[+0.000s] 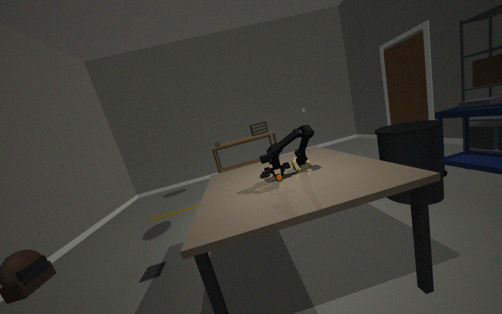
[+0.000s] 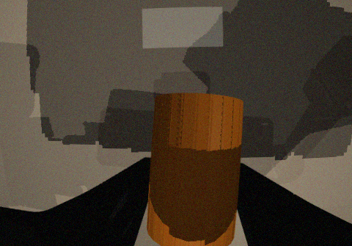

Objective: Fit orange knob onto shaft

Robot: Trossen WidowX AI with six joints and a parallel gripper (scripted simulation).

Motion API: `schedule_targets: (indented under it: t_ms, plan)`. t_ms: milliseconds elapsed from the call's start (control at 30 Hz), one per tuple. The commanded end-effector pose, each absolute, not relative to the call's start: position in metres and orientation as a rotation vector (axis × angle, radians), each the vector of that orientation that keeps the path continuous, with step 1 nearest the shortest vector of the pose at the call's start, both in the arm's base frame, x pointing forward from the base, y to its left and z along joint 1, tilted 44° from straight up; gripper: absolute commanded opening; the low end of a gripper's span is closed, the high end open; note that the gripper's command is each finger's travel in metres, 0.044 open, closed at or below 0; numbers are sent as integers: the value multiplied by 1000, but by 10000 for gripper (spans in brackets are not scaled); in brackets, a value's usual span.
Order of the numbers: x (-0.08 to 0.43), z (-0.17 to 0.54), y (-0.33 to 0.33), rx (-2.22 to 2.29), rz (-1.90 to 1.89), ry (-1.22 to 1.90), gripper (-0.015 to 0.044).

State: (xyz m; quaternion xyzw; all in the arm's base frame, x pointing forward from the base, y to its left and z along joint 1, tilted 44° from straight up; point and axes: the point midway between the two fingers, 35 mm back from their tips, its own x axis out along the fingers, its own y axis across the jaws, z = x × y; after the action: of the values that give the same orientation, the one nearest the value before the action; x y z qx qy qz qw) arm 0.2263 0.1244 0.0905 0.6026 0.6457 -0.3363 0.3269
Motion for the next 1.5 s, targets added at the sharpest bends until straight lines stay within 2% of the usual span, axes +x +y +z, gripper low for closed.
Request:
schedule_targets:
  t_ms: [0, 1467]
  plan:
    - [226, 89, 119, 1635, -823, 1747, 179]
    - [226, 61, 80, 2114, -180, 2222, 179]
